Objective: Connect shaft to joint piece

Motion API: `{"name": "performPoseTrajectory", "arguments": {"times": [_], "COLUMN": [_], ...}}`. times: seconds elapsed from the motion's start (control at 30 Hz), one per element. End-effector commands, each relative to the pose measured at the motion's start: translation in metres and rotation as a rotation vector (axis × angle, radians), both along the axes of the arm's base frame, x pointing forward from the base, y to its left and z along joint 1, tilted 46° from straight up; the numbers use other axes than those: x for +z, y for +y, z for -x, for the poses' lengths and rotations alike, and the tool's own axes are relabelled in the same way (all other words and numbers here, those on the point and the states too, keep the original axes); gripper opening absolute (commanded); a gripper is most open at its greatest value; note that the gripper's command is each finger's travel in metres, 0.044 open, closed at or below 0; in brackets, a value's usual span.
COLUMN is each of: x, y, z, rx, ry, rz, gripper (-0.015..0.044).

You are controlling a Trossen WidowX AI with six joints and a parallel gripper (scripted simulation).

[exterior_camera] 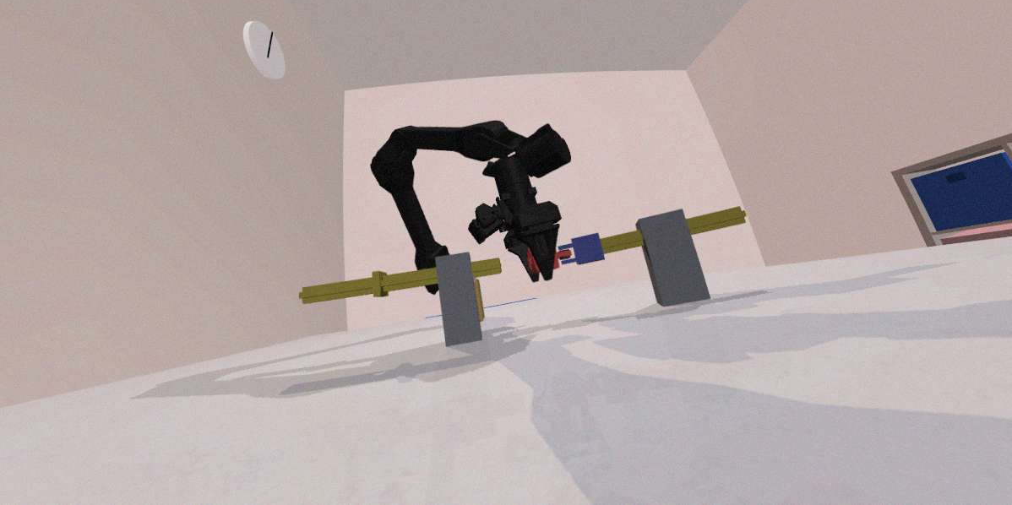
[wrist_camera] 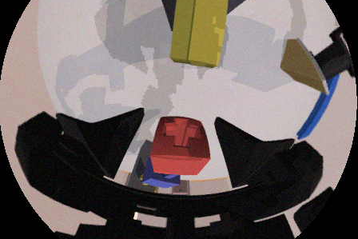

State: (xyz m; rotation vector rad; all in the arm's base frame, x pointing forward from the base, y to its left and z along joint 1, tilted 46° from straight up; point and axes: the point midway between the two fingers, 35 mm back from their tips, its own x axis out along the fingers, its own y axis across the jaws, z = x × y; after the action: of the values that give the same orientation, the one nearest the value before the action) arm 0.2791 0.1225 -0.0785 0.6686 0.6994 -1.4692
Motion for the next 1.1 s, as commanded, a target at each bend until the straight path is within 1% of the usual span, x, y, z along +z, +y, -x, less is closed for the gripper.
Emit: {"name": "performPoseTrajectory", "arguments": {"times": [0.0,0.17,0.23,0.47,1.07], "x": [0.003,0.013,0.014,0.016,0.071], "y": [0.008,0.02,0.022,0.023,0.078], "z": [0.001,0.001,0.0,0.0,-0.001], "rx": [0.002,0.017,0.021,0.038,0.506], "ry": [0.004,-0.005,-0.008,0.006,0.36], "rz": [0.111,0.272,0.294,0.288,0.164], "gripper": [0.044,0.044,0.044,0.044,0.044]}}
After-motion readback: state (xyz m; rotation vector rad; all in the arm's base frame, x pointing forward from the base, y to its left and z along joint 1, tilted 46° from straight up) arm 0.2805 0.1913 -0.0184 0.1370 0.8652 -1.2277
